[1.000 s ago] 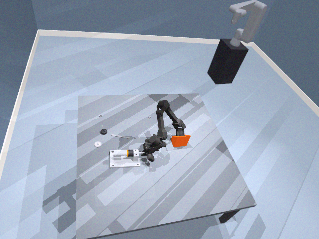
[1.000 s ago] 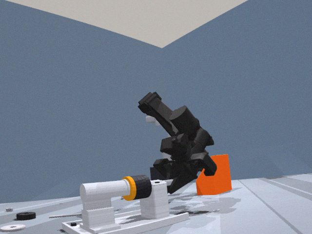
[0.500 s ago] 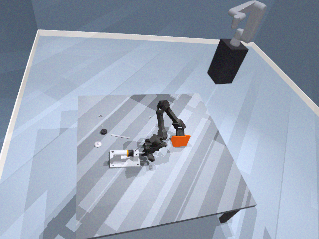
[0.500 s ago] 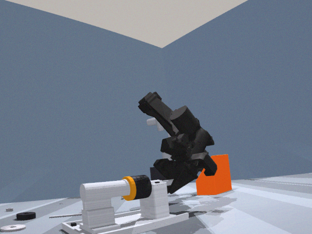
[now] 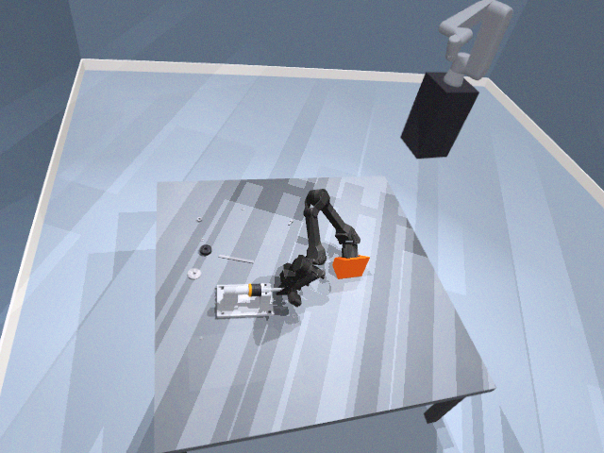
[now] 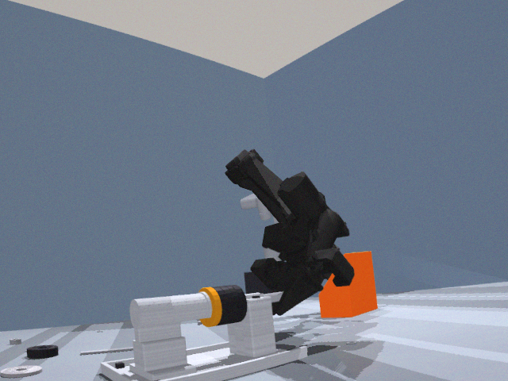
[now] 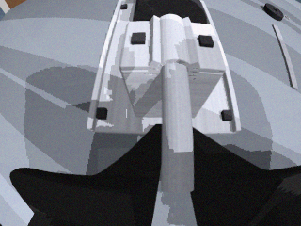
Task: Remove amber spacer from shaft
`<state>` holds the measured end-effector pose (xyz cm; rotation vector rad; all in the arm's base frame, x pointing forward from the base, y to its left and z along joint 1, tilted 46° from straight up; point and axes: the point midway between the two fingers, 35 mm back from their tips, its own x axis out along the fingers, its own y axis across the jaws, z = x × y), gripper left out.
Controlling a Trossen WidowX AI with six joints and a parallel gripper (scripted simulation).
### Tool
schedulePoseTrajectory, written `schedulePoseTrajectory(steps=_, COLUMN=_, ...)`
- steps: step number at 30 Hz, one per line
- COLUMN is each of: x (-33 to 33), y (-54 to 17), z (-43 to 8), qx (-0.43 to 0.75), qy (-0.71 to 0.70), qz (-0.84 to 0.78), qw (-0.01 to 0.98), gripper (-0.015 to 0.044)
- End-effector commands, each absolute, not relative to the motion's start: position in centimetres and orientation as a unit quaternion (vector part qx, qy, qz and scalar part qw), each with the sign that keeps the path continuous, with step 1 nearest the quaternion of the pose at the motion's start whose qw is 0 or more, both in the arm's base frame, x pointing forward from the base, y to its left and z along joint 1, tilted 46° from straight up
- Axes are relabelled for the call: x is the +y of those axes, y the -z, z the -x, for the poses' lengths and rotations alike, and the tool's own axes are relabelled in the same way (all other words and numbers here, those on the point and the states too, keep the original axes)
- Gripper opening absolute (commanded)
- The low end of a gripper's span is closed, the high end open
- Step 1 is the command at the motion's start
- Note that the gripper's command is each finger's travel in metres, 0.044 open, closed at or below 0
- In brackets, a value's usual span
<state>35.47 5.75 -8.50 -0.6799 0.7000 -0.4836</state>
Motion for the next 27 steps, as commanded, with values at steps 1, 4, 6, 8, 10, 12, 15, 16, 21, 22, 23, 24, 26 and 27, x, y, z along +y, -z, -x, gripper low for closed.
schedulePoseTrajectory(steps=1, x=5.73, y=8.49, z=-35.35, qx=0.333, qy=0.231, qz=0.323, qw=0.855, gripper=0.0000)
schedulePoseTrajectory(steps=4, x=5.73, y=8.49, z=-35.32, qx=0.333, qy=0.231, qz=0.323, qw=0.855, gripper=0.0000)
schedulePoseTrajectory(steps=6, x=5.74, y=8.50, z=-35.30, qx=0.333, qy=0.231, qz=0.323, qw=0.855, gripper=0.0000)
schedulePoseTrajectory(steps=8, x=5.74, y=8.50, z=-35.28, qx=0.333, qy=0.231, qz=0.323, qw=0.855, gripper=0.0000)
schedulePoseTrajectory(steps=10, x=5.74, y=8.50, z=-35.26, qx=0.333, qy=0.231, qz=0.323, qw=0.855, gripper=0.0000)
schedulePoseTrajectory(steps=12, x=5.75, y=8.50, z=-35.24, qx=0.333, qy=0.231, qz=0.323, qw=0.855, gripper=0.0000)
schedulePoseTrajectory(steps=15, x=5.75, y=8.51, z=-35.21, qx=0.333, qy=0.231, qz=0.323, qw=0.855, gripper=0.0000)
schedulePoseTrajectory(steps=16, x=5.75, y=8.51, z=-35.20, qx=0.333, qy=0.231, qz=0.323, qw=0.855, gripper=0.0000)
schedulePoseTrajectory(steps=21, x=5.76, y=8.51, z=-35.15, qx=0.333, qy=0.231, qz=0.323, qw=0.855, gripper=0.0000)
schedulePoseTrajectory(steps=22, x=5.76, y=8.51, z=-35.14, qx=0.333, qy=0.231, qz=0.323, qw=0.855, gripper=0.0000)
schedulePoseTrajectory(steps=23, x=5.76, y=8.52, z=-35.13, qx=0.333, qy=0.231, qz=0.323, qw=0.855, gripper=0.0000)
schedulePoseTrajectory(steps=24, x=5.76, y=8.52, z=-35.12, qx=0.333, qy=0.231, qz=0.323, qw=0.855, gripper=0.0000)
schedulePoseTrajectory(steps=26, x=5.77, y=8.52, z=-35.10, qx=0.333, qy=0.231, qz=0.323, qw=0.855, gripper=0.0000)
schedulePoseTrajectory(steps=27, x=5.77, y=8.52, z=-35.10, qx=0.333, qy=0.231, qz=0.323, qw=0.855, gripper=0.0000)
